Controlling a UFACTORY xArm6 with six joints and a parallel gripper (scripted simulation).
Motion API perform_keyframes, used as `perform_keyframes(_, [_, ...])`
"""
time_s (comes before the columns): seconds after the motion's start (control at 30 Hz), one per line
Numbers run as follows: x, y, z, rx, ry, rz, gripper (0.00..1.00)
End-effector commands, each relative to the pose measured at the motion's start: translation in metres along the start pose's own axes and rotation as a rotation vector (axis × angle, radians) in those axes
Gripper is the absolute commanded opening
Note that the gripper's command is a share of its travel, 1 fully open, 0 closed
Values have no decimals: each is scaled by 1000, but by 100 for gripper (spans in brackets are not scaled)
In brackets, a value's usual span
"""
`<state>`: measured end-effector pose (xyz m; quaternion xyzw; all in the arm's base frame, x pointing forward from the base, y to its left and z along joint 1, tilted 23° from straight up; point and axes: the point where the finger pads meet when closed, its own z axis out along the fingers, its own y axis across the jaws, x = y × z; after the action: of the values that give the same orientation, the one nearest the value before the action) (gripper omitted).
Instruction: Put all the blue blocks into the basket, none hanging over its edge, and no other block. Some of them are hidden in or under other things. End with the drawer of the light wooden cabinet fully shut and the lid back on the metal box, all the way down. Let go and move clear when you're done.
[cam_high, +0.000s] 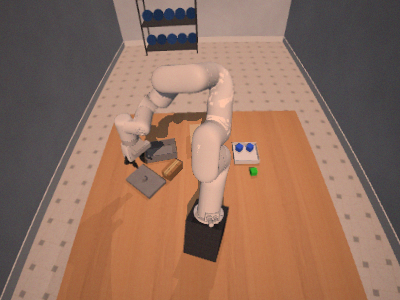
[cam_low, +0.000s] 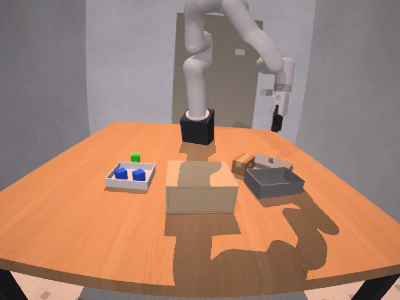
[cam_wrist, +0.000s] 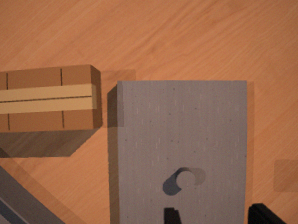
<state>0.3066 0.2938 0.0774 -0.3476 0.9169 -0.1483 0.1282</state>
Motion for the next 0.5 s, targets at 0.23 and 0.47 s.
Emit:
perform_keyframes(0.23, [-1, 0, 29, -1, -3, 1, 44])
perform_keyframes(0.47, [-1, 0, 48, -1, -3, 1, 44])
